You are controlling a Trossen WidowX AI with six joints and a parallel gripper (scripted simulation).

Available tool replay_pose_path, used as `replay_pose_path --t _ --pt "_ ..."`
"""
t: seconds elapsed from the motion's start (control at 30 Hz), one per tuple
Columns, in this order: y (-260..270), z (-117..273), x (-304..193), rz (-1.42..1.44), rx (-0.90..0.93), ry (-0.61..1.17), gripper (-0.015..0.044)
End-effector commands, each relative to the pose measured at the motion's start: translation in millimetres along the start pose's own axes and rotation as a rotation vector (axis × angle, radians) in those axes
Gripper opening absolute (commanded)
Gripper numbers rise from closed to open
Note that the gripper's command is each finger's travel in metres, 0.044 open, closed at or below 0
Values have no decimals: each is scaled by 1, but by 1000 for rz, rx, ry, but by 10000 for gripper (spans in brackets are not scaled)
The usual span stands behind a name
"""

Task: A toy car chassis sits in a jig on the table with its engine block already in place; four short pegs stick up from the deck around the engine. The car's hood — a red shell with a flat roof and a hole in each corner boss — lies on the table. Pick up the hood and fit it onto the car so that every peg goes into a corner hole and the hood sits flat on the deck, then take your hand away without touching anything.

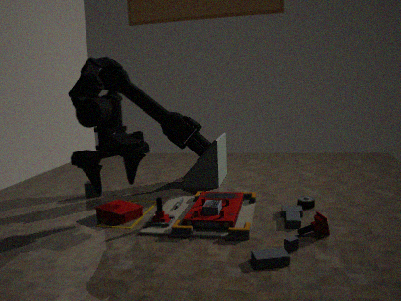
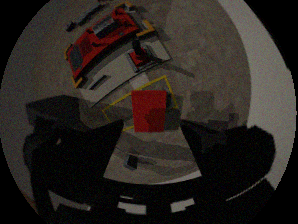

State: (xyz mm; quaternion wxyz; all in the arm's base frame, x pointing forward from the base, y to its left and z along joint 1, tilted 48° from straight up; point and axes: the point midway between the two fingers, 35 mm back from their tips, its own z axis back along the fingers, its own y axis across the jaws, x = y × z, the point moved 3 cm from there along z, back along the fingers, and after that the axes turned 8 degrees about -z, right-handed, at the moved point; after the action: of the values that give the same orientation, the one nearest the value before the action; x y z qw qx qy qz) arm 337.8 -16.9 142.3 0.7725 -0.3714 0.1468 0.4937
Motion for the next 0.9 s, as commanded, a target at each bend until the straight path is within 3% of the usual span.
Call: replay_pose_path --t 0.0,0.87 --pt "2 -4 0 9 1 9 440" --pt "3 -22 -1 9 0 9 440"
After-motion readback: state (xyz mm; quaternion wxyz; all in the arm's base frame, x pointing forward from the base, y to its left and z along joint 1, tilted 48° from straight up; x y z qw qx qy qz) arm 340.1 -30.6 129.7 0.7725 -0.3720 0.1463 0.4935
